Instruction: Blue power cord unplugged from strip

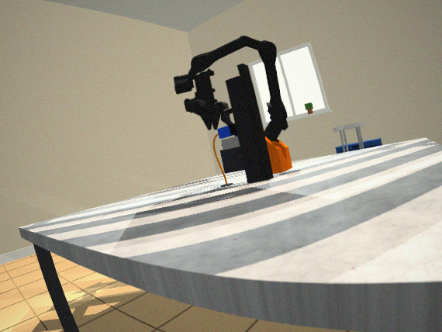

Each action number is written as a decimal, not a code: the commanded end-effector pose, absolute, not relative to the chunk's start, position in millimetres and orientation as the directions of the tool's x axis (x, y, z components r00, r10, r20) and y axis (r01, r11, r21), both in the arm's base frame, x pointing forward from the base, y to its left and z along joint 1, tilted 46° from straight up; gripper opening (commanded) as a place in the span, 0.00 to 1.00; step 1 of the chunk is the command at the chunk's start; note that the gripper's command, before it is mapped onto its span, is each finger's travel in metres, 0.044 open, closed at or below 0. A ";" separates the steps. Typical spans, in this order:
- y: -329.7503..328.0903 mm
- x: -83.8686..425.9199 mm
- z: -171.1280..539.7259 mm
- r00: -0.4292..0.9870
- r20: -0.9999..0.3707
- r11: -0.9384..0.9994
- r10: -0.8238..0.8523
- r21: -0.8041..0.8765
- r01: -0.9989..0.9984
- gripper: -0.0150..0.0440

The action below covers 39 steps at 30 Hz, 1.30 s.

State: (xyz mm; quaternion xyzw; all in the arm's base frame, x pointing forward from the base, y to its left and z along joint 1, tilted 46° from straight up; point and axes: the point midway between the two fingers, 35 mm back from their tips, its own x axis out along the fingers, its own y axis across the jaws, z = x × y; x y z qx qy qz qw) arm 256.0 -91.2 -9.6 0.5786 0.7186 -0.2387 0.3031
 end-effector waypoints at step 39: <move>-56.7 247.0 12.6 -0.146 -0.711 0.216 0.688 0.009 0.976 0.48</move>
